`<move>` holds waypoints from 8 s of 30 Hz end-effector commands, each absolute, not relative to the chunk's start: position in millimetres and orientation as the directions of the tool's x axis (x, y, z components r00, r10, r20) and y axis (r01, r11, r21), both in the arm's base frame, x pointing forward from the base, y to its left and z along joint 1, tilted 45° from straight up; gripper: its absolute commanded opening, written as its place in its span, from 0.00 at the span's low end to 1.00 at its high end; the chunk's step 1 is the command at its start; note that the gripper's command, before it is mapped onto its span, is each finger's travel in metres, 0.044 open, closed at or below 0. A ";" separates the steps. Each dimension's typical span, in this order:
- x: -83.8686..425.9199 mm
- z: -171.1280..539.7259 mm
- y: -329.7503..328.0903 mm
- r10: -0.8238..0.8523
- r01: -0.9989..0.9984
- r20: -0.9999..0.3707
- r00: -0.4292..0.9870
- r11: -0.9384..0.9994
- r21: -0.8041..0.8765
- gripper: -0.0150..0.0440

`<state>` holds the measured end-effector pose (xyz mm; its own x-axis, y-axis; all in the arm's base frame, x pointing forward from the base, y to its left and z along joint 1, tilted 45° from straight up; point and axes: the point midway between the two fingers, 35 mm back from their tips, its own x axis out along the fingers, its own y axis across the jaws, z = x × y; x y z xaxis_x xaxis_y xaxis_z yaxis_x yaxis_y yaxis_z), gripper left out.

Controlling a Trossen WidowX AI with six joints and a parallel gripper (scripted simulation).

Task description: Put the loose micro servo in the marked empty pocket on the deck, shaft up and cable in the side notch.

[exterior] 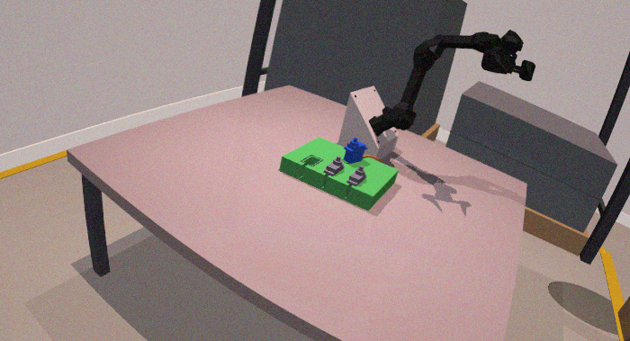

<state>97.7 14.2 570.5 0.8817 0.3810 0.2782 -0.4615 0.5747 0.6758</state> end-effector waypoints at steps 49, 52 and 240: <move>289.3 211.0 5.6 0.131 -0.017 -0.870 0.475 0.990 0.140 1.00; 284.3 187.5 -5.3 0.156 -0.003 -0.904 0.398 0.986 0.168 1.00; 220.6 -9.6 -98.7 0.695 0.997 -0.715 0.072 -0.066 0.036 0.25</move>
<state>219.4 -96.4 -9.5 0.0717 0.7021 -0.7085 0.9930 0.0165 0.1169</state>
